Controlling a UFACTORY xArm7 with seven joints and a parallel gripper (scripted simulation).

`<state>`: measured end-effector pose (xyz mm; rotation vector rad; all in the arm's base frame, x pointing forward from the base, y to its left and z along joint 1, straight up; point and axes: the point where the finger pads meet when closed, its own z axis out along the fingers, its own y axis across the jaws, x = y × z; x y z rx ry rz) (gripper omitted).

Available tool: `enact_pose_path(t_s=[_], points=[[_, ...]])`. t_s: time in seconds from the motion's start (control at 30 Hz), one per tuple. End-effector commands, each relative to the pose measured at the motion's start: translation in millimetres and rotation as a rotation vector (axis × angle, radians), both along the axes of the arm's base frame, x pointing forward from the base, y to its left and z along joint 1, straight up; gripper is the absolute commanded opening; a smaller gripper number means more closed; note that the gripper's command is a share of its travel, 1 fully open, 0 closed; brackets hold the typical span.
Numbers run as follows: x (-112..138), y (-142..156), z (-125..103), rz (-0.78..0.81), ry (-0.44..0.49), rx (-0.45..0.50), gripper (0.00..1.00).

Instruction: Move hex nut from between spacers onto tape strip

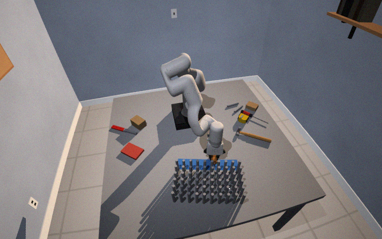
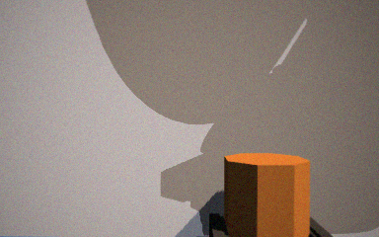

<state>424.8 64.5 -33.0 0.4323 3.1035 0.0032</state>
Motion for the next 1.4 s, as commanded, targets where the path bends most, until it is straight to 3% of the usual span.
enact_pose_path(t_s=[0.0, 1.37], points=[[1.4, 0.2, 0.1, 0.000, -0.003, 0.000, 0.00], [-1.4, 1.1, -5.0, 0.000, -0.003, 0.000, 0.00]])
